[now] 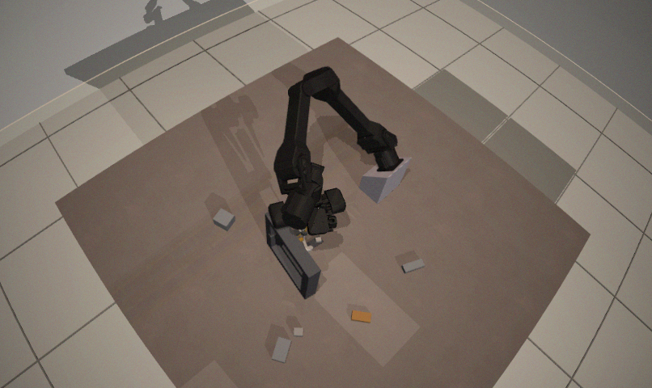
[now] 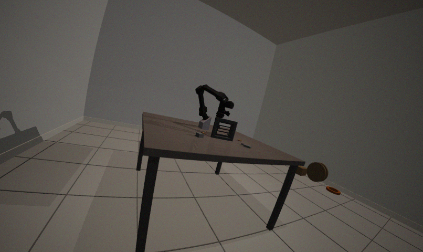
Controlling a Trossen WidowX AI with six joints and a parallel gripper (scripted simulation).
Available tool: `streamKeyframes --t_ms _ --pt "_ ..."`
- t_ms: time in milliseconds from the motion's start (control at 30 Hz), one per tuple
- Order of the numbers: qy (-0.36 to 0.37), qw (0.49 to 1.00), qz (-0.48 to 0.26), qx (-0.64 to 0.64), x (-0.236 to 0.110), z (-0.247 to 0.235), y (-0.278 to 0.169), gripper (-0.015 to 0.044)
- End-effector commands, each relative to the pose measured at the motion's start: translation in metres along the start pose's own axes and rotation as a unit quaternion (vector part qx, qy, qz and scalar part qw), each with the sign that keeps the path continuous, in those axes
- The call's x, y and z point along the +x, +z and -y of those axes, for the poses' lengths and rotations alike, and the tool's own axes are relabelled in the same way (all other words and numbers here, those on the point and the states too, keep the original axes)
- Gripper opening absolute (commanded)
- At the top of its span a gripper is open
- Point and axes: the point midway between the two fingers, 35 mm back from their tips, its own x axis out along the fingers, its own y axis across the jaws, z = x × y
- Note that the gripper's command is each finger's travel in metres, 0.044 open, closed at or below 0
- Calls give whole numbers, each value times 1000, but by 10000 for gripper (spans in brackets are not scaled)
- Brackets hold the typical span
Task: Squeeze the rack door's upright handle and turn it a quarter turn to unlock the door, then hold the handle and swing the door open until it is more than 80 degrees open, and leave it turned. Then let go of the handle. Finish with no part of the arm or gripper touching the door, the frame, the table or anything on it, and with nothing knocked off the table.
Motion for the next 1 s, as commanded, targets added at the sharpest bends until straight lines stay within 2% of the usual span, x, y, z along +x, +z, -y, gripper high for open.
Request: streamKeyframes --t_ms 0,167,433,700,967 --pt "0 994 0 -110 0 0 0 286" --pt "0 977 0 -215 0 0 0 286" --pt "0 976 0 -219 0 0 0 286" --pt "0 976 0 -219 0 0 0 76" --pt "0 976 0 -219 0 0 0 22"
